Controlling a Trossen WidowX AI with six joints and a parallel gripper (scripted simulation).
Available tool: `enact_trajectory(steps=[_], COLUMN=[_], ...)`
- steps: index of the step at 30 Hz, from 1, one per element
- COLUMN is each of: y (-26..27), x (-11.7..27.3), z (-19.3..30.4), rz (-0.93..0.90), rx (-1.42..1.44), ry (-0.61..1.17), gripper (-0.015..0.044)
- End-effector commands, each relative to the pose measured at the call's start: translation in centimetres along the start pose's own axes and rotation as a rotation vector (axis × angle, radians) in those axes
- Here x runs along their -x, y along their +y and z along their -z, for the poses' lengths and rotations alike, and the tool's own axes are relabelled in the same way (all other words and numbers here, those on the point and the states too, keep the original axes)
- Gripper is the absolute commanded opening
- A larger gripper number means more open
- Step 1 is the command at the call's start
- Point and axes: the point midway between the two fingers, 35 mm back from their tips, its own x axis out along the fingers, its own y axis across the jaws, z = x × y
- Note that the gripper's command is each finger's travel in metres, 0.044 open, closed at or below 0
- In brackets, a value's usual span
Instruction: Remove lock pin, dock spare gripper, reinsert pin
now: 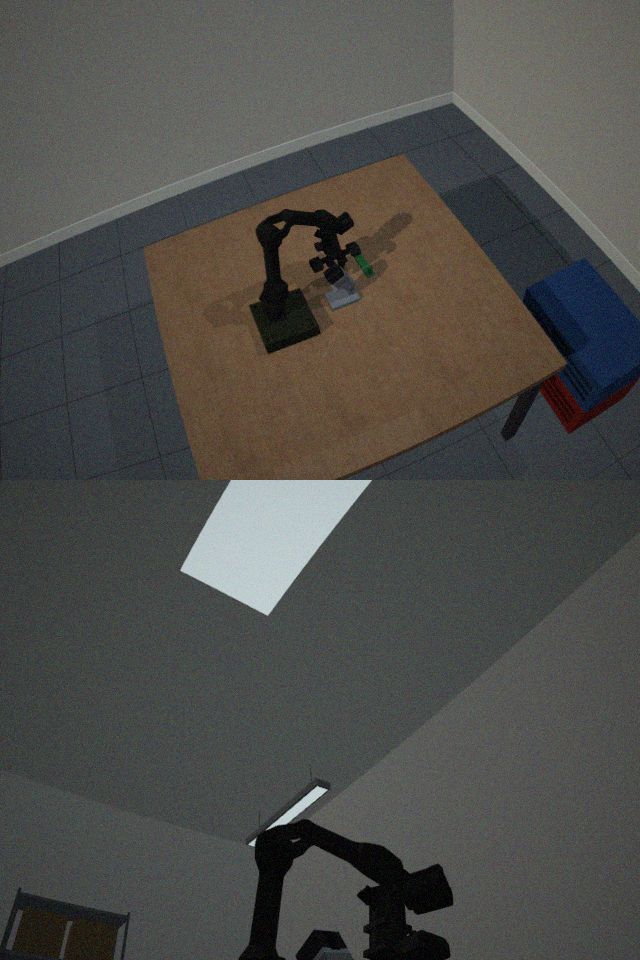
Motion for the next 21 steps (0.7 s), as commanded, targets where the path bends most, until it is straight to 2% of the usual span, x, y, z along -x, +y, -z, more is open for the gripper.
enact_trajectory(steps=[1, 21], y=[0.1, 0.1], x=[-0.2, -0.5], z=[0.3, 1.4], rz=[0.001, 0.005], rx=[0.006, 0.006], ry=[0.007, 0.008], gripper=[0.0, 0.0])
